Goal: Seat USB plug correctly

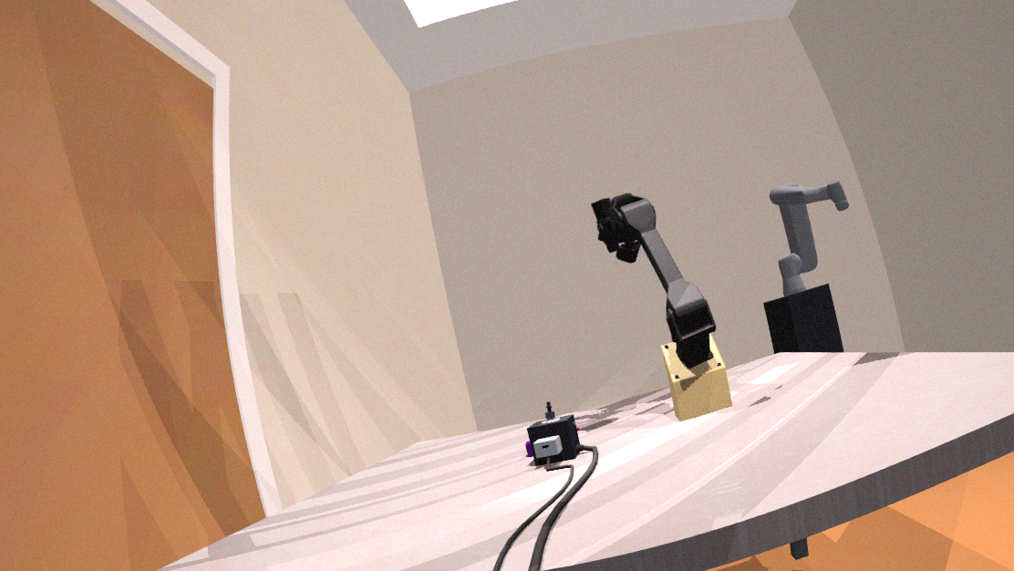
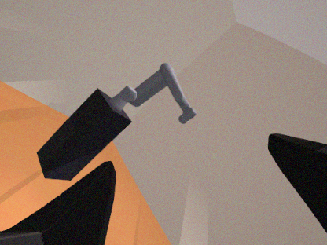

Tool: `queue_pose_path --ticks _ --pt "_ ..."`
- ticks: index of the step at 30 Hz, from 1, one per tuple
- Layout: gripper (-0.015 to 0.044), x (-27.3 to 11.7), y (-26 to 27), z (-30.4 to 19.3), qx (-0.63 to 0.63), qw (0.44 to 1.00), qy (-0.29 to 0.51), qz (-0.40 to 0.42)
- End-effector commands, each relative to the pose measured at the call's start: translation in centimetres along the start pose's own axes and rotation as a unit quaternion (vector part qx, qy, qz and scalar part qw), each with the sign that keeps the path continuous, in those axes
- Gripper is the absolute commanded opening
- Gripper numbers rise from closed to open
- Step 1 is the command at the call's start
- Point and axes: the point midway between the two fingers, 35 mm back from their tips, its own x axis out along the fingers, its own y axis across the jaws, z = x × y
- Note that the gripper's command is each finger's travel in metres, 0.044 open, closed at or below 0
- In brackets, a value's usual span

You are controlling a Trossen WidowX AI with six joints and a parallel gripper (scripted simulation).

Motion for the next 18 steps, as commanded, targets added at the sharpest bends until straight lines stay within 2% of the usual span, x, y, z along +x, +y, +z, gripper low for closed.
queue_pose_path --ticks 1,10,18 --pt "0.0440 -5.4 2.4 4.5 -0.071 0.993 -0.073 0.061" --pt "0.0440 -19.0 9.2 10.5 -0.234 0.925 -0.227 0.196" --pt "0.0440 -32.6 14.4 10.5 -0.377 0.808 -0.344 0.296"
